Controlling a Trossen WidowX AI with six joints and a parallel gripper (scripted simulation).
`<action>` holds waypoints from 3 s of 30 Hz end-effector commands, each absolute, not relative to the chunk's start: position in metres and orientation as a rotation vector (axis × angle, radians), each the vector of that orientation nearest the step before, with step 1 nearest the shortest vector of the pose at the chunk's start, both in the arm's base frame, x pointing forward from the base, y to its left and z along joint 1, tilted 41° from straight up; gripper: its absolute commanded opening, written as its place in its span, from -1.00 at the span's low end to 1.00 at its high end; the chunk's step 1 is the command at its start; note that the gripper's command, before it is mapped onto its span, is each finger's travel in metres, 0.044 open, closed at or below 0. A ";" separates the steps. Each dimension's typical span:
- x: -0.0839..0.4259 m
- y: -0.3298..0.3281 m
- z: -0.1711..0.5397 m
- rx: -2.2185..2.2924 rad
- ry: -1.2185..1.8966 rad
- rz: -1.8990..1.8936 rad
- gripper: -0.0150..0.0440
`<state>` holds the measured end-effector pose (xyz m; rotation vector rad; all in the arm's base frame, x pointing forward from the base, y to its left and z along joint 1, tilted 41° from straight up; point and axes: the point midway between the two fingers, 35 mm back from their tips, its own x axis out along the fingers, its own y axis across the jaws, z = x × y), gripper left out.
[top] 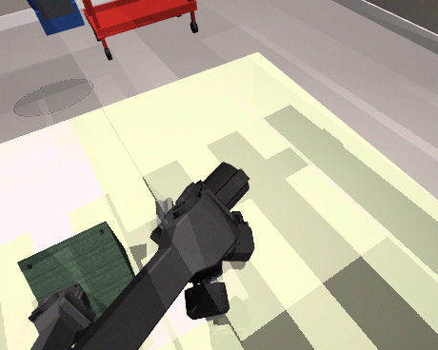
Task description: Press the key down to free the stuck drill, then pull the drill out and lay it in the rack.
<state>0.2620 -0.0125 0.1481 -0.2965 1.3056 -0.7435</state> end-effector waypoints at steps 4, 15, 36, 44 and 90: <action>0.257 -0.024 0.130 -0.314 1.357 -0.768 -0.49; 0.260 0.009 0.170 -0.335 1.330 -0.701 0.13; 0.307 0.063 0.065 -1.198 1.652 0.110 1.00; 0.312 0.076 0.017 -1.487 1.701 0.457 1.00; 0.311 0.048 -0.006 -1.503 1.703 0.475 1.00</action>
